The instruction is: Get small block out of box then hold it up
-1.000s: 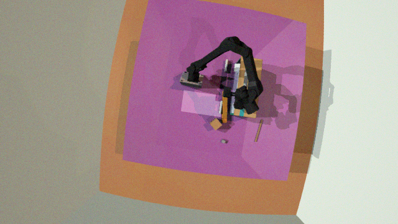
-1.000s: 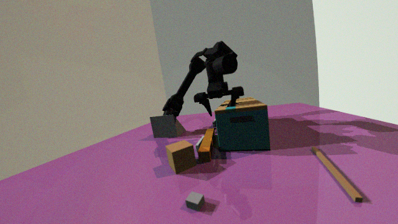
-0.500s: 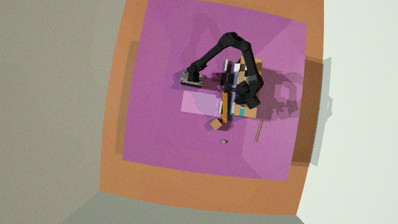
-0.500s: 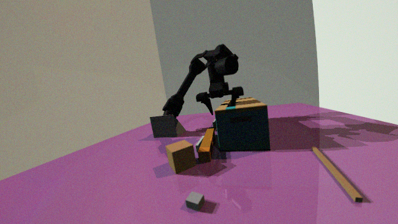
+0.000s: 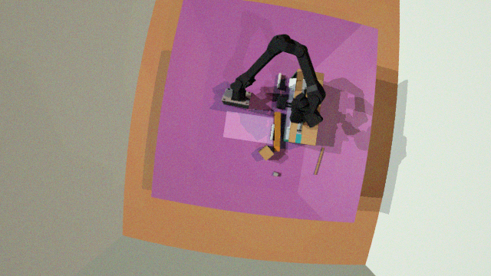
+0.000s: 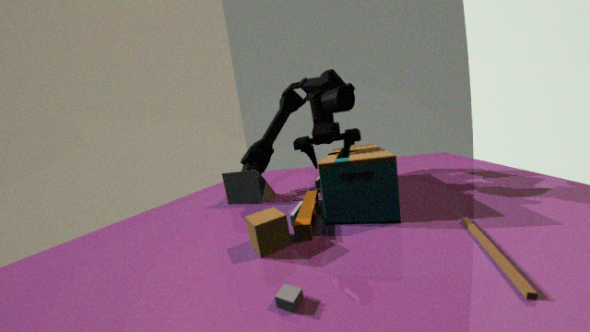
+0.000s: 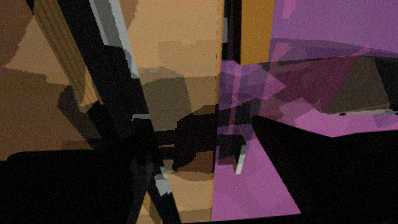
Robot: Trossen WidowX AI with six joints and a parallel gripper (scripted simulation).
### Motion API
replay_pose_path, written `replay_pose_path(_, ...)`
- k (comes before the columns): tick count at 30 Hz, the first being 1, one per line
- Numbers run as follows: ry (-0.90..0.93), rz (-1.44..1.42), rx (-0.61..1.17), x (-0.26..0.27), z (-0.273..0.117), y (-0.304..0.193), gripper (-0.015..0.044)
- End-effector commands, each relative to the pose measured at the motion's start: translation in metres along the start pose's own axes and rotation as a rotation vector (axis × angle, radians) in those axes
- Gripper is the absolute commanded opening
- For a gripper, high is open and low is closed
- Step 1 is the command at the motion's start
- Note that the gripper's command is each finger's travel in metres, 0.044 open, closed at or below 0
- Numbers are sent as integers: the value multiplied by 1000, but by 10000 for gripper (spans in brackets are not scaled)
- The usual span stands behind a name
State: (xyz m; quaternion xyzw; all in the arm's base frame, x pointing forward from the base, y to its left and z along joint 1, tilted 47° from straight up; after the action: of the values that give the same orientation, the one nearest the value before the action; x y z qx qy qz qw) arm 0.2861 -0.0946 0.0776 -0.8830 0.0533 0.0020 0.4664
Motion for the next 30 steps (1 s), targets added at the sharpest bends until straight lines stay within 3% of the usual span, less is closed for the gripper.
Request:
replay_pose_path(1,-2,4,4,-2,2,-8,400)
replay_pose_path(30,-3,5,6,-8,10,-59,400)
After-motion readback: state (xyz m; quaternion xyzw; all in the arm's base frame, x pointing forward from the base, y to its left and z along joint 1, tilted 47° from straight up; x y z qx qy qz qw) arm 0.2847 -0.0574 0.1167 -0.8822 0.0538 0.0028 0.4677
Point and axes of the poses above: the point midway between the two fingers, 35 mm back from their tips, its own z axis out along the fingers, its own x axis across the jaws, y = z × x, the point moved 6 cm from there along -z, back along the fingers, and after that the axes turned 8 degrees about z, right-handed, at the moved point
